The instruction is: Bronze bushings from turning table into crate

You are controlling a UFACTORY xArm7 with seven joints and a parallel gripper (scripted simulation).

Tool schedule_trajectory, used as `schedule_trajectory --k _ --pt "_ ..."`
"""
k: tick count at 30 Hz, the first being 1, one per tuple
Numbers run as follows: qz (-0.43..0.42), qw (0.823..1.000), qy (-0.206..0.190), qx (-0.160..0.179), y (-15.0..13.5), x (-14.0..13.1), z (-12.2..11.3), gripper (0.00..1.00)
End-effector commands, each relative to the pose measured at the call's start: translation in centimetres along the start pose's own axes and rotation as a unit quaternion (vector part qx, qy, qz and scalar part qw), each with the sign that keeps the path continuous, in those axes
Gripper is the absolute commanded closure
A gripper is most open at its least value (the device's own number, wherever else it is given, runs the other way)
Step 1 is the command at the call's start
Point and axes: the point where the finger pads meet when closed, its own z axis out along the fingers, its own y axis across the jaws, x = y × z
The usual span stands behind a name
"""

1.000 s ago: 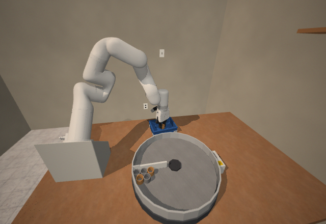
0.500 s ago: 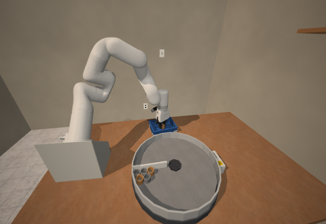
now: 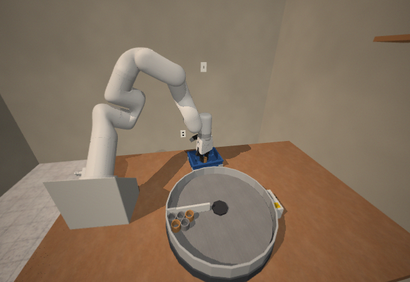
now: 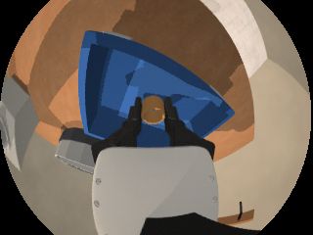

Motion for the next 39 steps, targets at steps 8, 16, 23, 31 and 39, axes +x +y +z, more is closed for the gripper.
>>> schedule_trajectory --k 8,16,23,31,39 --pt "0.0 1.0 -0.001 -0.001 0.12 -0.11 0.1 1.0" --pt "0.0 1.0 -0.001 -0.001 0.12 -0.12 0.11 1.0" --pt "0.0 1.0 -0.001 -0.001 0.12 -0.12 0.11 1.0" --pt "0.0 1.0 -0.001 -0.001 0.12 -0.12 0.11 0.59" --pt "0.0 1.0 -0.001 -0.001 0.12 -0.12 0.11 0.59"
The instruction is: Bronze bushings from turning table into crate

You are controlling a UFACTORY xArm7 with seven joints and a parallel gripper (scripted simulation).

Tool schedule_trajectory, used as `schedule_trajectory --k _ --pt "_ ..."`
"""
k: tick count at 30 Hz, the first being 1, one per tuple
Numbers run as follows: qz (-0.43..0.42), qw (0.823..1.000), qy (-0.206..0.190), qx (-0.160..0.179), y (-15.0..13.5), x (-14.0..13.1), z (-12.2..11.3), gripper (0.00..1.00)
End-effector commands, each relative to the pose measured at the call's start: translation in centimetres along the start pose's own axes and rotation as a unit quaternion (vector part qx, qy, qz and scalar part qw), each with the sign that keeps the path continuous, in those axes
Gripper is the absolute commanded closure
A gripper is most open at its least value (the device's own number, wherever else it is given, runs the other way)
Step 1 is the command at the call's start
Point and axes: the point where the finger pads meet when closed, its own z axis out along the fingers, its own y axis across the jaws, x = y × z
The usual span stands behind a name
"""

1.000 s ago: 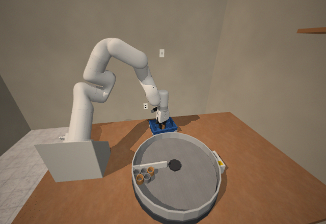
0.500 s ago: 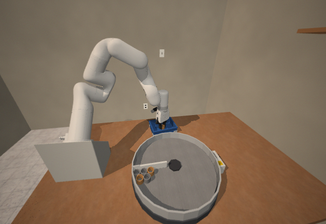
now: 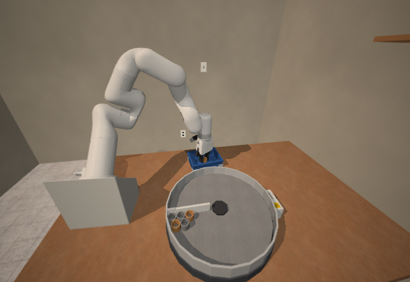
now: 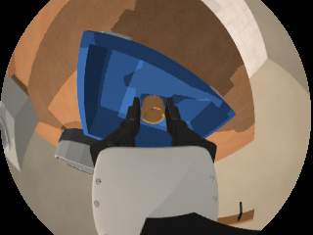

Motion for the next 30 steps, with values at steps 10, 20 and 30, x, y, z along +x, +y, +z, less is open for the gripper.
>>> schedule_trajectory --k 10,20,30 --pt "0.0 1.0 -0.001 -0.001 0.1 -0.1 -0.1 0.59" --pt "0.0 1.0 -0.001 -0.001 0.1 -0.1 -0.1 0.59" --pt "0.0 1.0 -0.001 -0.001 0.1 -0.1 -1.7 0.59"
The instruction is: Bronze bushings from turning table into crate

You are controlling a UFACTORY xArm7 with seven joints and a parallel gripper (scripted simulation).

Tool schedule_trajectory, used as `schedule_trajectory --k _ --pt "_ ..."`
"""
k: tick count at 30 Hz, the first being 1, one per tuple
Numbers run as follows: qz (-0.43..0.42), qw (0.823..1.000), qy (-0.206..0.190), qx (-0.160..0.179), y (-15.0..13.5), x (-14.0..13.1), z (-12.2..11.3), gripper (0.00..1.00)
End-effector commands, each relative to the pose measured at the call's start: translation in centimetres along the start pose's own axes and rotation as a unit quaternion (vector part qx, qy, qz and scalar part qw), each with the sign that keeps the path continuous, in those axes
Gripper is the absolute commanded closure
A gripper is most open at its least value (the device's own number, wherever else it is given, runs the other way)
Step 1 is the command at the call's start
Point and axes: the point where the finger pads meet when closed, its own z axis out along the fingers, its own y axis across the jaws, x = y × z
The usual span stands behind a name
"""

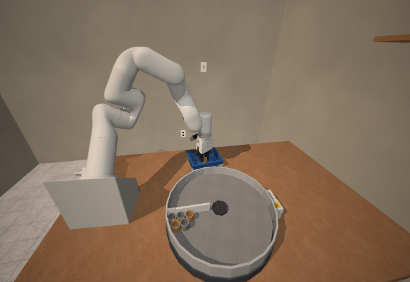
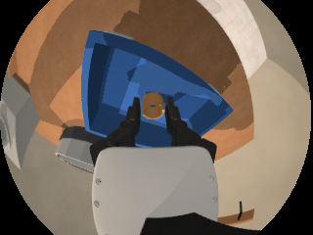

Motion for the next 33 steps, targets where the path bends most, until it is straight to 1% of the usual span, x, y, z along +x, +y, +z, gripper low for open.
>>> schedule_trajectory --k 1,2,4,19,21,27,33 --pt "0.0 1.0 -0.001 -0.002 0.1 -0.1 -1.2 0.59" --pt "0.0 1.0 -0.001 -0.002 0.1 -0.1 -1.6 0.59" --pt "0.0 1.0 -0.001 -0.002 0.1 -0.1 -1.6 0.59" --pt "0.0 1.0 -0.001 -0.002 0.1 -0.1 -8.4 0.59" --pt "0.0 1.0 -0.001 -0.002 0.1 -0.1 -8.4 0.59" --pt "0.0 1.0 -0.001 -0.002 0.1 -0.1 -9.9 0.59" --pt "0.0 1.0 -0.001 -0.002 0.1 -0.1 -10.2 0.59"
